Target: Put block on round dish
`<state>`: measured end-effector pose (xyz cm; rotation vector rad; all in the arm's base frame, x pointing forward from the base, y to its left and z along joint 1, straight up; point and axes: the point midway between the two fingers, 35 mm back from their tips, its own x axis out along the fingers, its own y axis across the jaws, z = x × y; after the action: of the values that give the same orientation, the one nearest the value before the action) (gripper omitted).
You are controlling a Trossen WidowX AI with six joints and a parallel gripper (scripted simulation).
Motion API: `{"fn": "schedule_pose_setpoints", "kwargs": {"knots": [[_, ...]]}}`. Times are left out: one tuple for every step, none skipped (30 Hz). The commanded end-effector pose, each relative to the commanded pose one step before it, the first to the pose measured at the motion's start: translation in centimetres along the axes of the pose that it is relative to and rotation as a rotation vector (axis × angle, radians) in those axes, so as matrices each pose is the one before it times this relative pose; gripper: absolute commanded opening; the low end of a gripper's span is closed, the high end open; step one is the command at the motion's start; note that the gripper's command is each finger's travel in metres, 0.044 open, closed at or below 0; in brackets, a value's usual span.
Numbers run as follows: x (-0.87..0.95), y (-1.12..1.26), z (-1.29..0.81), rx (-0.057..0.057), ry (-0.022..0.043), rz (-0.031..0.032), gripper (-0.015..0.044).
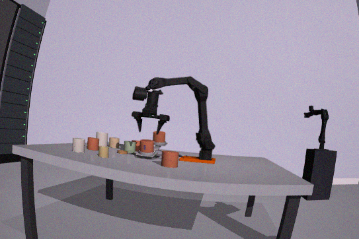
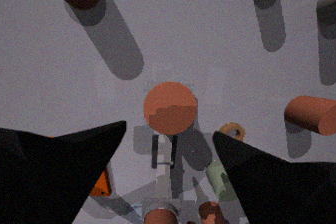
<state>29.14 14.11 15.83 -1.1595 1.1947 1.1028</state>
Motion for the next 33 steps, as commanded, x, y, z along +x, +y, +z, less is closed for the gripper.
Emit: {"fn": "schedule_pose_setpoints", "kwargs": {"knots": [[0.671,-0.137,0.546,-0.0548,0.00255,0.03061,0.044],[0.0,0.0,0.0,0.0,0.0,0.0,0.044],[0.0,0.0,0.0,0.0,0.0,0.0,0.044],[0.0,0.0,0.0,0.0,0.0,0.0,0.044],[0.0,0.0,0.0,0.0,0.0,0.0,0.044],[0.083,-0.002,0.001,0.0,0.0,0.0,0.044],[0.25,-0.005,0.003,0.0,0.0,-0.00001,0.044],[0.417,-0.003,0.002,0.0,0.0,-0.00001,0.044],[0.417,0.003,-0.001,0.0,0.0,0.0,0.044],[0.25,0.005,-0.002,0.0,0.0,0.0,0.044],[0.083,0.002,-0.001,0.0,0.0,0.0,0.044],[0.0,0.0,0.0,0.0,0.0,0.0,0.044],[0.0,0.0,0.0,0.0,0.0,0.0,0.044],[0.027,-0.003,0.001,0.0,0.0,0.0,0.044],[0.08,-0.007,0.004,0.0,0.0,-0.00001,0.044],[0.133,-0.012,0.007,0.0,-0.00001,-0.00001,0.044],[0.163,-0.014,0.008,0.0,-0.00001,-0.00001,0.044],[0.163,-0.013,0.007,0.0,-0.00001,-0.00001,0.044],[0.163,-0.012,0.007,0.0,-0.00001,-0.00001,0.044],[0.163,-0.011,0.006,0.0,-0.00001,-0.00001,0.044],[0.163,-0.01,0.006,0.0,0.0,-0.00001,0.044],[0.163,-0.01,0.005,0.0,0.0,-0.00001,0.044],[0.162,-0.009,0.005,0.0,0.0,-0.00001,0.044],[0.162,-0.008,0.004,0.0,0.0,-0.00001,0.044],[0.162,-0.007,0.004,0.0,0.0,-0.00001,0.044],[0.162,-0.006,0.003,0.0,0.0,-0.00001,0.044],[0.162,-0.005,0.003,0.0,0.0,0.0,0.044],[0.162,-0.004,0.002,0.0,0.0,0.0,0.044],[0.162,-0.004,0.002,0.0,0.0,0.0,0.044],[0.162,-0.003,0.001,0.0,0.0,0.0,0.044],[0.162,-0.002,0.001,0.0,0.0,0.0,0.044],[0.162,-0.001,0.001,0.0,0.0,0.0,0.044],[0.162,0.0,0.0,0.0,0.0,0.0,0.044]]}}
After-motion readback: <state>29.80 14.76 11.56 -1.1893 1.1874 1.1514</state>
